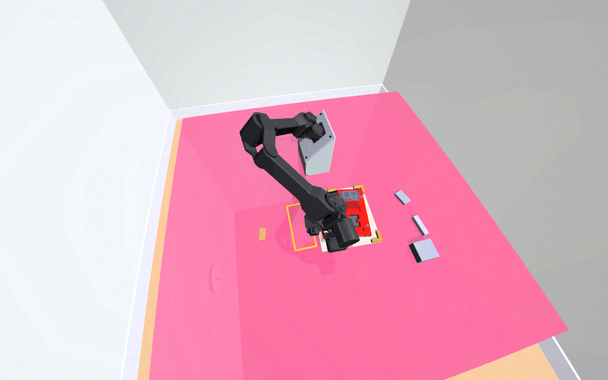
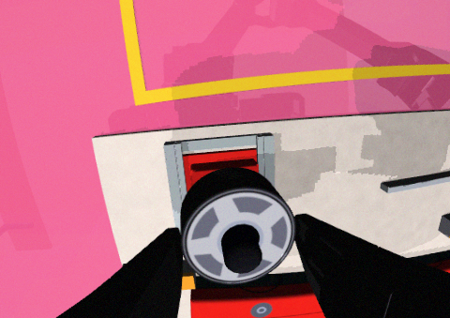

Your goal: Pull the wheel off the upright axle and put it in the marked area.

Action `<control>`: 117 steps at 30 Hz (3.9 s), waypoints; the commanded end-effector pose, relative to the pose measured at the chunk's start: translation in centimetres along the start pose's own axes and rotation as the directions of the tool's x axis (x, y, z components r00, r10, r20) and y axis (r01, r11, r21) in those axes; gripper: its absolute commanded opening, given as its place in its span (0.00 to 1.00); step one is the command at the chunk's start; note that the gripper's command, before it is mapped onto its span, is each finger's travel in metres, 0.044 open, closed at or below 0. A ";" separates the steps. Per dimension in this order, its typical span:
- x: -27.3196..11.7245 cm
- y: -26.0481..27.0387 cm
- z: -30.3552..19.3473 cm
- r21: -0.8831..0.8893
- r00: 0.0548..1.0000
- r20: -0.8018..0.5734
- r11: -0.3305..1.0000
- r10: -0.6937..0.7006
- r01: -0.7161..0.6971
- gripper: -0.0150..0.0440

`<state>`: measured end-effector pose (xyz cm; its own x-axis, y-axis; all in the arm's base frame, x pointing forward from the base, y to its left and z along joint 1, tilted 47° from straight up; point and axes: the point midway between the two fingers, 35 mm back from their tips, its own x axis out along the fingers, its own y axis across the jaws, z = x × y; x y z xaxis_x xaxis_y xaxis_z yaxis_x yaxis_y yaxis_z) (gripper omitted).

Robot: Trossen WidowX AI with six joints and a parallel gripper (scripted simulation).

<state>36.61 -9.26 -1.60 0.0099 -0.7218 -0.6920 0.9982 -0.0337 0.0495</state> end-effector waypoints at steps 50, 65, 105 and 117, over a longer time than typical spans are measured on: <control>0.9 0.1 -0.3 -0.038 0.999 0.000 0.999 0.033 -0.033 0.60; 0.7 0.1 -0.3 -0.038 0.999 0.000 0.999 0.032 -0.032 0.25; -0.6 0.1 -0.3 -0.040 1.000 0.000 0.999 0.031 -0.031 0.25; -1.0 0.1 -0.3 -0.041 1.000 0.000 0.999 0.030 -0.030 0.25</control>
<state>36.65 -8.70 -1.42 0.0346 -0.7225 -0.6905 0.9992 0.0104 0.0392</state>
